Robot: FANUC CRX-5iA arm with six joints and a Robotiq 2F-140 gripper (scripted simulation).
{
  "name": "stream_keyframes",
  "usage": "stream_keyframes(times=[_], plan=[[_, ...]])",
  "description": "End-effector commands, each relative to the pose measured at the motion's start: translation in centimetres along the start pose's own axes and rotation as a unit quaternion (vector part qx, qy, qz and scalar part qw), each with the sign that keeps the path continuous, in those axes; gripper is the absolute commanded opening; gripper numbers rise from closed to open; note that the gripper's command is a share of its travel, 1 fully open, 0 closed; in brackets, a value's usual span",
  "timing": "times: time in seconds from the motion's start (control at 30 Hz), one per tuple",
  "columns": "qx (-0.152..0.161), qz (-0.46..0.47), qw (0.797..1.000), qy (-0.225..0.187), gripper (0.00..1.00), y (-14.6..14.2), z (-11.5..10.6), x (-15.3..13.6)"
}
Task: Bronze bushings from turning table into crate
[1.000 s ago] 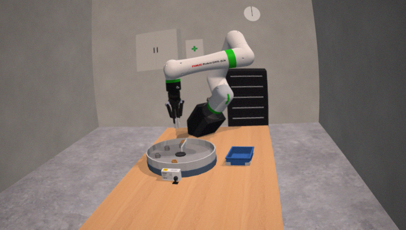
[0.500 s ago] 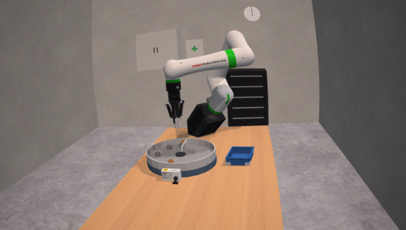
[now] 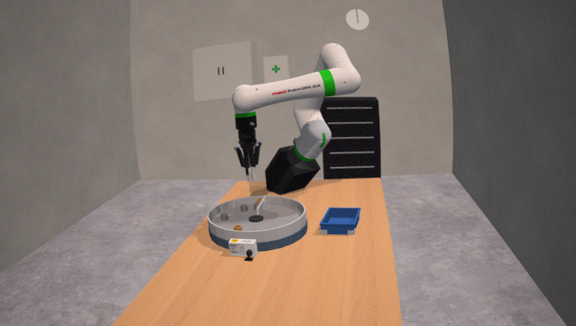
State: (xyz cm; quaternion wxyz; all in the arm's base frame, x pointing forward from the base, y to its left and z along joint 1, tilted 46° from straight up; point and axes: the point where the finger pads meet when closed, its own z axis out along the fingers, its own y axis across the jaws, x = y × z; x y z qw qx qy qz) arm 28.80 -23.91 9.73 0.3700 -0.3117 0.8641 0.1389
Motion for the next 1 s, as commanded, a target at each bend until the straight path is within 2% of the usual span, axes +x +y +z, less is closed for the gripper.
stream_keyframes(times=[0.0,0.97], plan=[[0.0,0.0,1.0,0.0,0.09,-0.01,-0.02,0.01],[0.0,0.0,1.0,0.0,0.09,-0.01,-0.02,0.01]])
